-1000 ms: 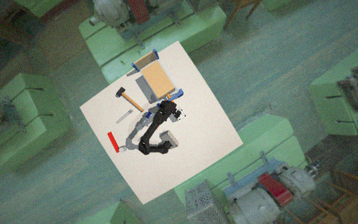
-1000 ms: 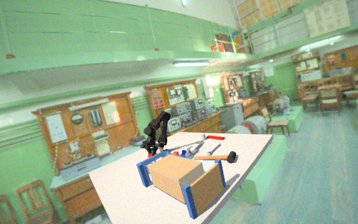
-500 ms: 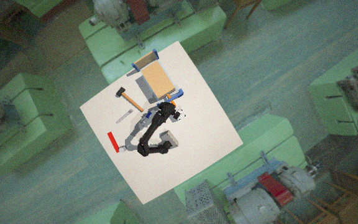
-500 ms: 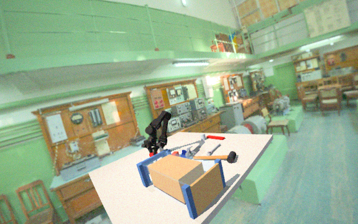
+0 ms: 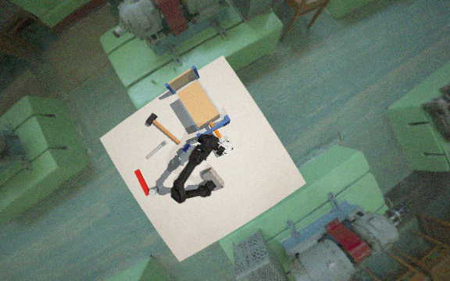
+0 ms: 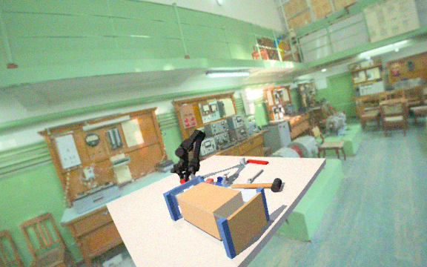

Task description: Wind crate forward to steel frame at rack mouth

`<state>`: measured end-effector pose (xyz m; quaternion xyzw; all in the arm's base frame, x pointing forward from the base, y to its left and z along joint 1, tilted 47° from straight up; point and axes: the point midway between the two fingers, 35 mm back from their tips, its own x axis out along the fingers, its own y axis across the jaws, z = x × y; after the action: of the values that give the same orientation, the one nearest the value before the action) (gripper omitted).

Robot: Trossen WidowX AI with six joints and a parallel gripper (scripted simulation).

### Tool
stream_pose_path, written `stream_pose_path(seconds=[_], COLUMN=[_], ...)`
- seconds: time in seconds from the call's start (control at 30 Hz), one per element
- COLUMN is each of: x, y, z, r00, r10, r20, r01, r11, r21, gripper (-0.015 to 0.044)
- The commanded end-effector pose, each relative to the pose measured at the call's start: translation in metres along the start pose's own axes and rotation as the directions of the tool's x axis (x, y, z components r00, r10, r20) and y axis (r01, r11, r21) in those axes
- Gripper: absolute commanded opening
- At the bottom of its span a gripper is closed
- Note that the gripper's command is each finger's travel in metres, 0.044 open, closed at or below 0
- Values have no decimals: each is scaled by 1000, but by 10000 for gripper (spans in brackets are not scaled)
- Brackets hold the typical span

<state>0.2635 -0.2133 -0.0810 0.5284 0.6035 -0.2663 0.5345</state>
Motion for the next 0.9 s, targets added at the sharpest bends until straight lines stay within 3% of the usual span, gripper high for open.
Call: stream_pose_path(seconds=[0.0, 0.87], x=[-2, -13], y=[-3, -15], z=[-14, -37], r00=[1000, 999], r10=[-4, -5], r20=[-31, -32], r01=[4, 5], r11=[1000, 1000], r21=[9, 10], gripper=[0, 0])
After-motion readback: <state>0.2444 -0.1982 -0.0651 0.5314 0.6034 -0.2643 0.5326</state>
